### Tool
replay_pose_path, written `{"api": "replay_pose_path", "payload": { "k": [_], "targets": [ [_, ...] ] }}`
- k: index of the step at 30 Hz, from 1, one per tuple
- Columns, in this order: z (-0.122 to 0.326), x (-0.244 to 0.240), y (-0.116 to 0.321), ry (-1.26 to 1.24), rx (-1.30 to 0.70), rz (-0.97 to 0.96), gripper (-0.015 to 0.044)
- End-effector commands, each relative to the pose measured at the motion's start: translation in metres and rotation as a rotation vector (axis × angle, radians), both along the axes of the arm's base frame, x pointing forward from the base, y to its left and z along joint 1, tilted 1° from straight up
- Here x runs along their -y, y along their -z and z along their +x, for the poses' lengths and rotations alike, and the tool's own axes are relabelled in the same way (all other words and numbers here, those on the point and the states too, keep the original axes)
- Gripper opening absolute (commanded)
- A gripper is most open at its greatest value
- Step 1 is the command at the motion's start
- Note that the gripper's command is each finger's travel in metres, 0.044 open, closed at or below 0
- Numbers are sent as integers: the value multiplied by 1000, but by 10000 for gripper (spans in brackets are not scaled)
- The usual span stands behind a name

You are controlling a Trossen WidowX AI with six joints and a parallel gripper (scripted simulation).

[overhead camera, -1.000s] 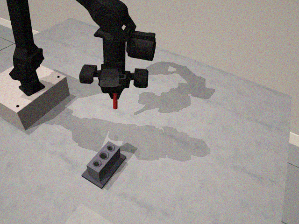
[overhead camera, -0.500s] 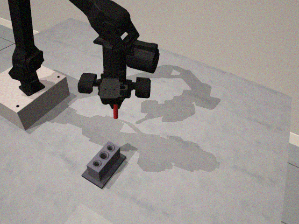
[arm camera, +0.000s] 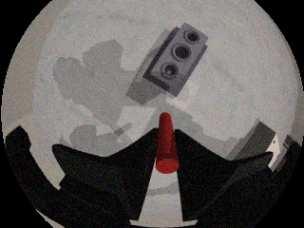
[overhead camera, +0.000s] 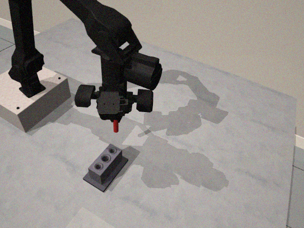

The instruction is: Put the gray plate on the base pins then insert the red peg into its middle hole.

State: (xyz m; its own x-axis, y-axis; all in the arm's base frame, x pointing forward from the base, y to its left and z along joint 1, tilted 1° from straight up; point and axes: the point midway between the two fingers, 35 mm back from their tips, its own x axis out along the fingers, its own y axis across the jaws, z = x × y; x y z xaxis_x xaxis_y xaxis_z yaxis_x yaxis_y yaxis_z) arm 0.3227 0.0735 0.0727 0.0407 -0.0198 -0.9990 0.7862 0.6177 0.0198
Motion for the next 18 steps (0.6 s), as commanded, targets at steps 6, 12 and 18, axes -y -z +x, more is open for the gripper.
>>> {"api": "replay_pose_path", "payload": {
  "k": [6, 12, 18],
  "targets": [
    [15, 24, 0, -2, -4, 3, 0],
    [23, 41, -1, -1, -5, 2, 0],
    [31, 58, -1, -1, -5, 1, 0]
  ]
}}
